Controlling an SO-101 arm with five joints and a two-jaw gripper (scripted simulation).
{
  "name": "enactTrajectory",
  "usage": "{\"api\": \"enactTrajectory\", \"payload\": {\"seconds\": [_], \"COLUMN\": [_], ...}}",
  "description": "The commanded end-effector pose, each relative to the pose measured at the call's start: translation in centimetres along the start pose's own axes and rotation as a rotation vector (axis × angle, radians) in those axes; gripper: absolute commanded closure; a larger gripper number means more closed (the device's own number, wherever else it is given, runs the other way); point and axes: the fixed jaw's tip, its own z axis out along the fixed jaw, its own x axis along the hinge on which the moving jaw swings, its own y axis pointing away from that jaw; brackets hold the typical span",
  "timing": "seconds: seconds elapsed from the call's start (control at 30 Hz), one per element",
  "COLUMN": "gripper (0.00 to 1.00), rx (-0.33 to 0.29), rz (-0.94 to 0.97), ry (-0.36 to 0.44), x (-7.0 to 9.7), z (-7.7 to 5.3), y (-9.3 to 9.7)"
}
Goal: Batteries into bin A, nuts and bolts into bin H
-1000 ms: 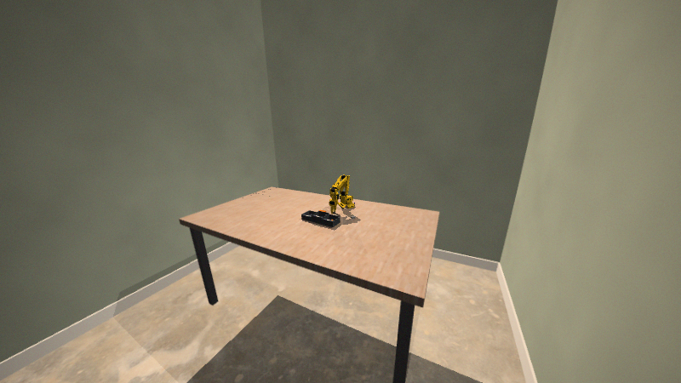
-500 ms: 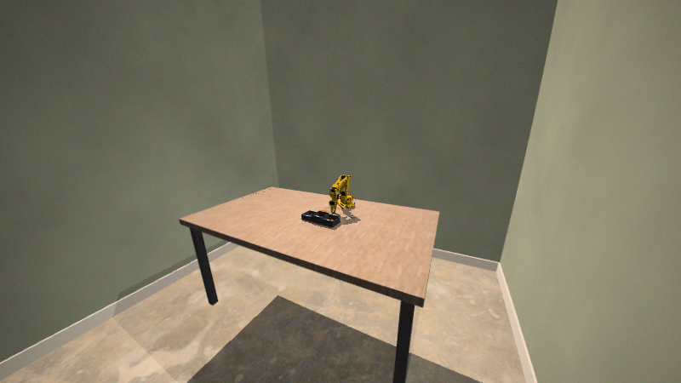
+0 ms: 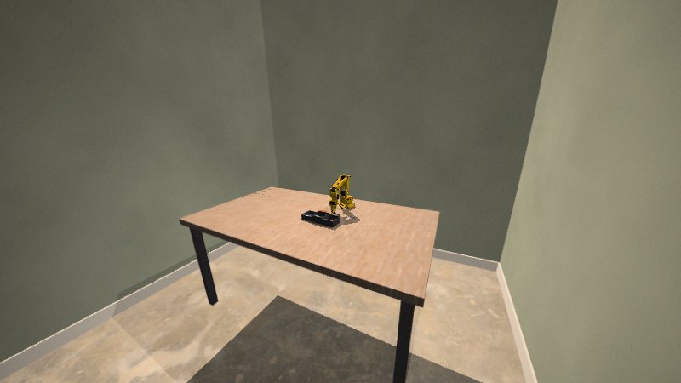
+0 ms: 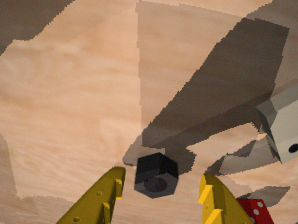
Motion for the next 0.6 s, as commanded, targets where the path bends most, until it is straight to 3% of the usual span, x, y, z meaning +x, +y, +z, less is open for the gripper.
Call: {"api": "enactTrajectory", "payload": {"seconds": [0.0,0.57], "gripper": [0.84,0.97], "rx": [0.009,0.009], "rz": [0.001,0.001], "ry": [0.001,0.001], "x": [0.14,0.14], "z": [-0.03,-0.03], "y": [-0.09,-0.09]}}
